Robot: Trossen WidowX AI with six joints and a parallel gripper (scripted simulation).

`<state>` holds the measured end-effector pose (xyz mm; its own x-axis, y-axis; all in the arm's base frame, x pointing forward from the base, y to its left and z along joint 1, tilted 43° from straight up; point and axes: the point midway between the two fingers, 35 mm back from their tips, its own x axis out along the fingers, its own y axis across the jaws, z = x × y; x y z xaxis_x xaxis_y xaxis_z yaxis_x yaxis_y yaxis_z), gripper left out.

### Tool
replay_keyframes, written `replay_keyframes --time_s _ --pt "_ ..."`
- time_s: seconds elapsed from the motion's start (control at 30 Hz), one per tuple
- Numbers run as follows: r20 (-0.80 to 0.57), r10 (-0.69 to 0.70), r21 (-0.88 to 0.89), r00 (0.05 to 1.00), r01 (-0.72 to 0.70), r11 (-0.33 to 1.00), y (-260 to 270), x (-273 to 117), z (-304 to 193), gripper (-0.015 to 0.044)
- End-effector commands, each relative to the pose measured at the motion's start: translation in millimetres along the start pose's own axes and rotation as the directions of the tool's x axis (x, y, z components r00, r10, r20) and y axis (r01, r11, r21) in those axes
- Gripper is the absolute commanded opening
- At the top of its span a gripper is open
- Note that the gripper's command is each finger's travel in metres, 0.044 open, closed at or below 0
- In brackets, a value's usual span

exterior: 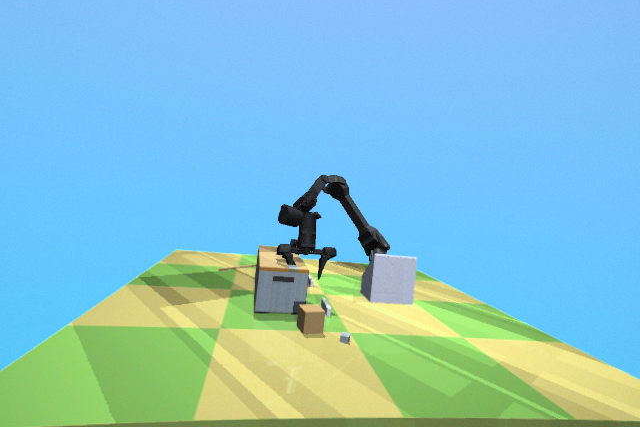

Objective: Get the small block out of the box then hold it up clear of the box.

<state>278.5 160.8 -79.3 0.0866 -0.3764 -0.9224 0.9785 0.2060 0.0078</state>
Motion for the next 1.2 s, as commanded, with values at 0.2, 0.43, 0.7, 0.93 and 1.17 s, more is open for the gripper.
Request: replay_keyframes --time_s 0.2,0.43,0.7,0.93,1.17 --pt "-0.006 0.003 0.001 1.0 -0.003 1.0 2.0 -34.8 -18.5 0.04" --pt "-0.003 -0.001 -0.002 1.0 0.001 1.0 -1.0 -61.6 -25.4 0.04" --pt "0.059 0.054 -0.573 0.997 -0.011 0.819 -7.5 -56.7 -40.9 0.0285" --pt "0.114 0.108 -0.971 0.988 0.088 0.224 -13.2 -55.0 -48.5 0.0285" --pt "0.165 0.167 -0.849 0.972 0.226 -0.477 -19.0 -53.9 -55.9 0.0285"
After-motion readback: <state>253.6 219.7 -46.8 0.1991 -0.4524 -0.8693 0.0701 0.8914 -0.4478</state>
